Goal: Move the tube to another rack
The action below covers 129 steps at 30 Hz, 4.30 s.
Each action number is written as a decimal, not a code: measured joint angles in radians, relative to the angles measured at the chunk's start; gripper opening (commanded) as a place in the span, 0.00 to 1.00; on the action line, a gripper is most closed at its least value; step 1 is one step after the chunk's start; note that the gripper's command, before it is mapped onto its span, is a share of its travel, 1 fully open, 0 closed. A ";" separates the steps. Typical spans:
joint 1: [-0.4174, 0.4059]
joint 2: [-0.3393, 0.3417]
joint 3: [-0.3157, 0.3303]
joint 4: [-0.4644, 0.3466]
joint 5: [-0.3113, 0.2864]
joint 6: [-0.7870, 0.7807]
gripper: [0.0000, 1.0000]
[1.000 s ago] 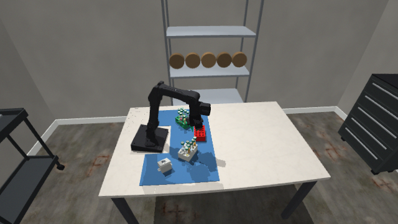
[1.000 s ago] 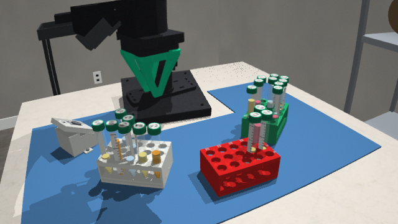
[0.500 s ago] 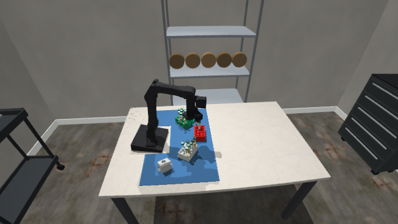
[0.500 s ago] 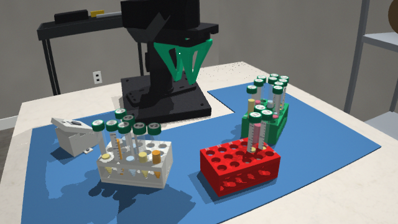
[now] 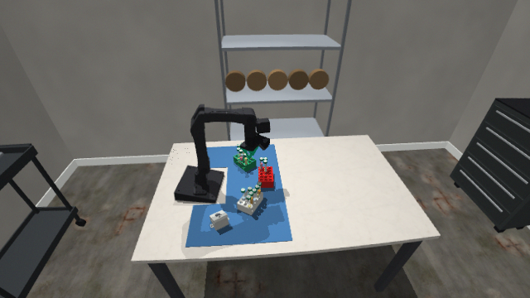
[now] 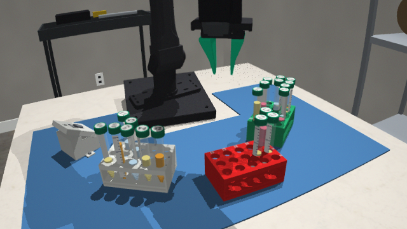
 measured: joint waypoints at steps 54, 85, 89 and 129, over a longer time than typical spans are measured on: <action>0.029 0.141 0.143 -0.018 0.019 -1.313 0.30; 0.062 0.327 0.373 -0.066 0.024 -1.285 0.30; 0.060 0.322 0.343 -0.044 0.024 -1.287 0.30; 0.053 0.328 0.165 0.151 0.023 -1.294 0.30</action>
